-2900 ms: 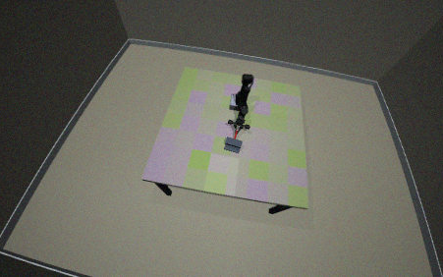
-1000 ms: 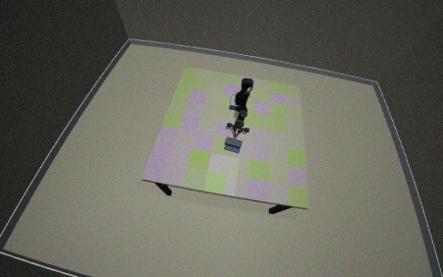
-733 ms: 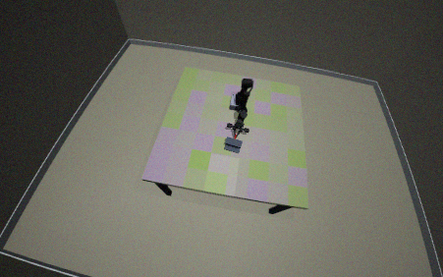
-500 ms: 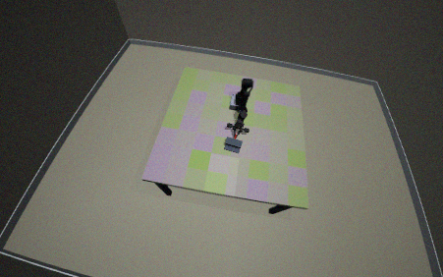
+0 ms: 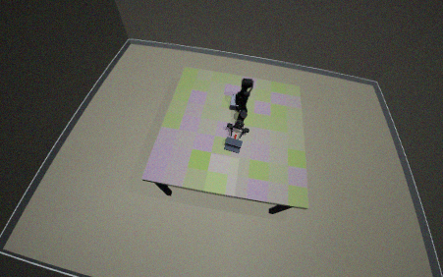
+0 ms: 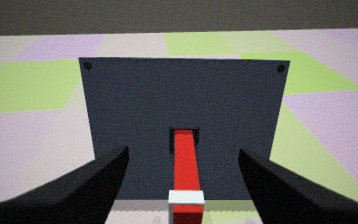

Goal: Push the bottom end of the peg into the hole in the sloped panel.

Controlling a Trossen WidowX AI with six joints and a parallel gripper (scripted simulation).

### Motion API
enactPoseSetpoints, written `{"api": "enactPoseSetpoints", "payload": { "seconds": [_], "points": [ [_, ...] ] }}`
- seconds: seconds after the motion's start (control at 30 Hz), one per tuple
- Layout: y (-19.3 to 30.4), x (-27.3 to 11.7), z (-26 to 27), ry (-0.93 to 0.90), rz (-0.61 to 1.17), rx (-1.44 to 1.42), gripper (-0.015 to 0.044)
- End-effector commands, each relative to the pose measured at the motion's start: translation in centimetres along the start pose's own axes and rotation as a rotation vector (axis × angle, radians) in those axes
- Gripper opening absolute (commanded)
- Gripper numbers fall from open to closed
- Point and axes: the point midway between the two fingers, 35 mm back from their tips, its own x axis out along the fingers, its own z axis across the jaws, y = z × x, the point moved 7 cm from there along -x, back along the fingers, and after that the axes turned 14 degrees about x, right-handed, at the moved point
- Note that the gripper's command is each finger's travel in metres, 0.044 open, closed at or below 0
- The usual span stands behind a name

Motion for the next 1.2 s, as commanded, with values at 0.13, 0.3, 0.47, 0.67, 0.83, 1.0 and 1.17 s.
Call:
{"api": "enactPoseSetpoints", "payload": {
  "seconds": [0.13, 0.3, 0.47, 0.67, 0.83, 1.0, 1.17],
  "points": [
    [-0.1, -0.5, 0.1, 0.001, 0.000, 0.000, 0.0440],
    [-0.2, -0.9, 0.2, 0.000, 0.000, -0.001, 0.0440],
    [-0.3, -1.3, 0.2, 0.000, 0.001, -0.001, 0.0440],
    [-0.4, -1.8, 0.3, 0.000, 0.001, -0.002, 0.0440],
    [-0.5, -2.2, 0.4, 0.000, 0.002, -0.002, 0.0440],
    [-0.6, -2.5, 0.5, -0.001, 0.002, -0.002, 0.0440],
    [-0.6, -2.9, 0.5, -0.001, 0.003, -0.003, 0.0440]
  ]
}}
